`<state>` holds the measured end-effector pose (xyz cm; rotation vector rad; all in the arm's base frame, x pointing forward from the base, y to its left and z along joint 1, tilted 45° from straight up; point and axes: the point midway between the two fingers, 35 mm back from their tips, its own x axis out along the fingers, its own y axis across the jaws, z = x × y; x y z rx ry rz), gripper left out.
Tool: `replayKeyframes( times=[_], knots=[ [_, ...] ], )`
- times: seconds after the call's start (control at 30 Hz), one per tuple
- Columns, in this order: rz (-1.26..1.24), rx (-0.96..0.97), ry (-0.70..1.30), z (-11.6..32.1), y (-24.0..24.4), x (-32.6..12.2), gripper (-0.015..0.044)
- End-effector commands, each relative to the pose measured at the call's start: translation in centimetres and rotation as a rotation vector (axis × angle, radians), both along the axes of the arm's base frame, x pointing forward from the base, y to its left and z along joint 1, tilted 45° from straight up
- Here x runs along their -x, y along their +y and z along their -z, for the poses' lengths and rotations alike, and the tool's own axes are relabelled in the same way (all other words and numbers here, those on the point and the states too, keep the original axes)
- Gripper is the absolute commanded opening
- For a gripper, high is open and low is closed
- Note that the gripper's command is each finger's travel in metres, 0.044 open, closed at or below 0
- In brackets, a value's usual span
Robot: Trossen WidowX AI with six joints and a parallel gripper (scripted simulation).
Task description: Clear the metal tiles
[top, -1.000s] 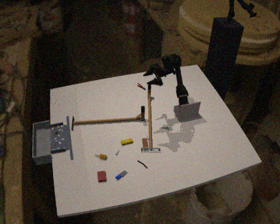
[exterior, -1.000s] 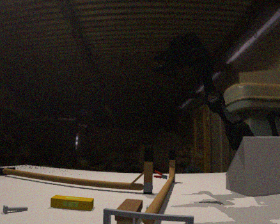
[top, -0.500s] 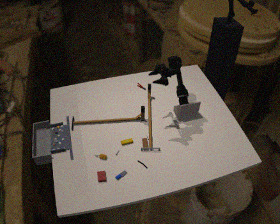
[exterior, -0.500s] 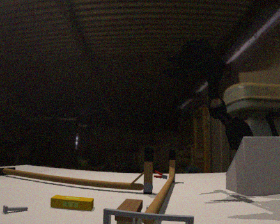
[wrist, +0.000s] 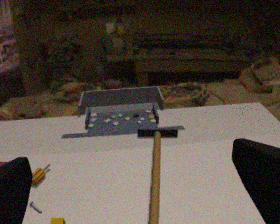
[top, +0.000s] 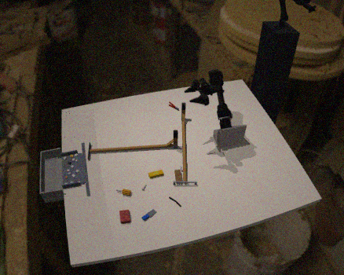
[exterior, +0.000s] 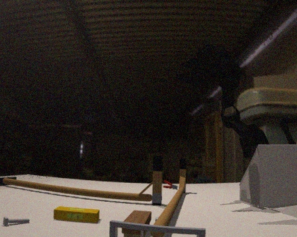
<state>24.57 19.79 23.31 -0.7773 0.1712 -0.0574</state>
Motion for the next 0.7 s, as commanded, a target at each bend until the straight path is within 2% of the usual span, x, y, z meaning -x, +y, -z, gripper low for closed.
replayKeyframes(
  times=[0.0,0.67],
  knots=[
    [0.004,0.005,-0.002,-0.05,-0.07,0.02,0.044],
    [0.008,0.002,-0.001,-0.07,-0.05,-0.21,0.044]
  ],
)
